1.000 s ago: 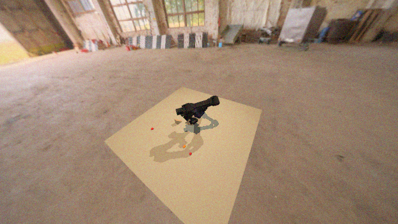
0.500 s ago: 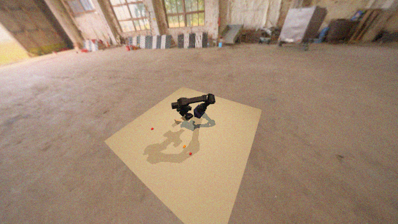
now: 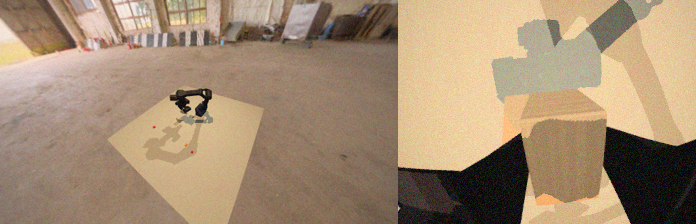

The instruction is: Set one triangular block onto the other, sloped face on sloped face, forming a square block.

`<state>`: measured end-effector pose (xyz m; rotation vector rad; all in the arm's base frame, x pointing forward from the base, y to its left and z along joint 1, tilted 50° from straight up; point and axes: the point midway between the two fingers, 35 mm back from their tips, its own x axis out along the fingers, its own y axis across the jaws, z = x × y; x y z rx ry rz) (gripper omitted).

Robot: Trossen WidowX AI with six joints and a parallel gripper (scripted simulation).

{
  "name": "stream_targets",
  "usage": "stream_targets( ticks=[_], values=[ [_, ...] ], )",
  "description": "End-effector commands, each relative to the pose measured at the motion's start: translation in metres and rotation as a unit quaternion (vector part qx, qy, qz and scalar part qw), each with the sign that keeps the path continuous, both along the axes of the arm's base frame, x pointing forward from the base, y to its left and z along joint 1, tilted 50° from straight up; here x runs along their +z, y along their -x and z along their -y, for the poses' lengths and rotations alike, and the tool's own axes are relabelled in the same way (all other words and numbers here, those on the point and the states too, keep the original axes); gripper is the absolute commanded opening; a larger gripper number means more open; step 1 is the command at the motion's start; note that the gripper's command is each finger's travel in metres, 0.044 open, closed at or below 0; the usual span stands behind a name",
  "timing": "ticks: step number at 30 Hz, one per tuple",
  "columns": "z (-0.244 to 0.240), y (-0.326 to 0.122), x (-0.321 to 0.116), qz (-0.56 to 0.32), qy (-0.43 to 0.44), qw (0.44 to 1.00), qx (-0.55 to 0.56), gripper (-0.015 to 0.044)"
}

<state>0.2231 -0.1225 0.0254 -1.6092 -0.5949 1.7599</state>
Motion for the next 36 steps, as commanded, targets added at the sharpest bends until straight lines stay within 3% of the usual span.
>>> stream_targets(
  ticks=[1, 16, 36],
  values=[
    [0.015, 0.010, -0.008, 0.001, 0.000, 1.000, 0.002, 0.0000],
    [0.050, 0.039, -0.036, 0.003, -0.012, 1.000, 0.005, 0.0000],
    [-0.003, 0.010, -0.088, 0.005, -0.013, 1.000, 0.005, 0.0000]
  ],
)
